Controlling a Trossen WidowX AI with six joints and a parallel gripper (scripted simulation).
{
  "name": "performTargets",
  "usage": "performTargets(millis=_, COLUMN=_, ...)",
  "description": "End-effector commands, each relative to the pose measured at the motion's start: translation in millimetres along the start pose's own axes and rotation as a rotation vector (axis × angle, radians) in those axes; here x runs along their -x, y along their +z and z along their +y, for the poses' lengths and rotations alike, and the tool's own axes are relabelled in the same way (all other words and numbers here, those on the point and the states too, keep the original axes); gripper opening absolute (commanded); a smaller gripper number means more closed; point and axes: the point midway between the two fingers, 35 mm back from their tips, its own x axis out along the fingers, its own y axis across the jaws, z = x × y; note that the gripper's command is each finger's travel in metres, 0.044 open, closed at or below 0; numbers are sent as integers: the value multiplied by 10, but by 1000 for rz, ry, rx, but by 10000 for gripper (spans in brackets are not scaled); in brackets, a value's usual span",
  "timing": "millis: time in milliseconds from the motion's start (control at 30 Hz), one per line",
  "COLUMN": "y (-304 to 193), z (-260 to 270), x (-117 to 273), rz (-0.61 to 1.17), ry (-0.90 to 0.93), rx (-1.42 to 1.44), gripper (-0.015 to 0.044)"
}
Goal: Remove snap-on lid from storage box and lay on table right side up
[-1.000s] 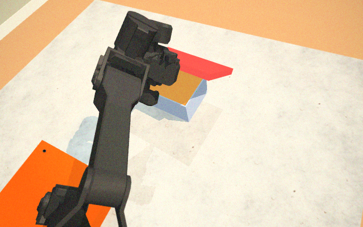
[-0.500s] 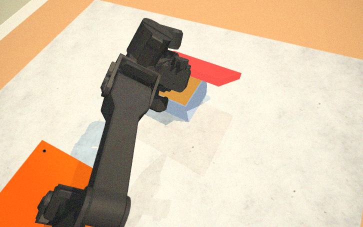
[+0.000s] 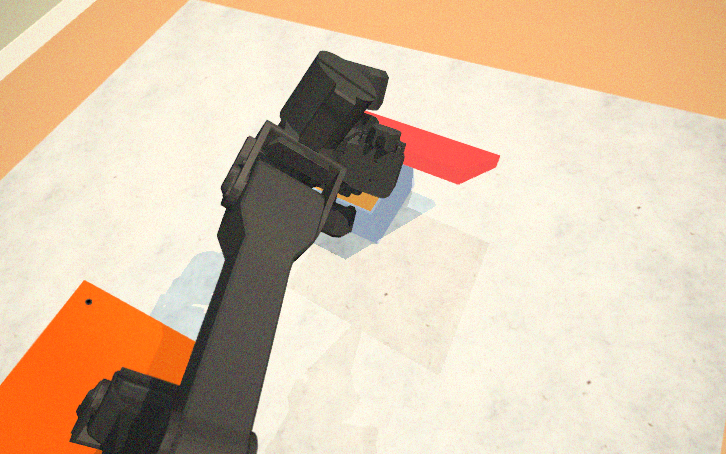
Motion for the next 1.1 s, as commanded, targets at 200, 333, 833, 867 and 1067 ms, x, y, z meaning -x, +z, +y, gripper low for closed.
performTargets(millis=200, y=224, z=29, x=44, rz=3, ry=17, rx=-1, gripper=0)
performTargets(millis=333, y=305, z=22, x=53, rz=3, ry=17, rx=-1, gripper=0)
performTargets(millis=833, y=605, z=-2, x=86, rz=2, ry=18, rx=0, gripper=0)
performTargets(millis=867, y=625, z=-4, x=88, rz=1, ry=18, rx=0, gripper=0)
performTargets(millis=1067, y=745, z=-13, x=102, rz=1, ry=18, rx=1, gripper=0)
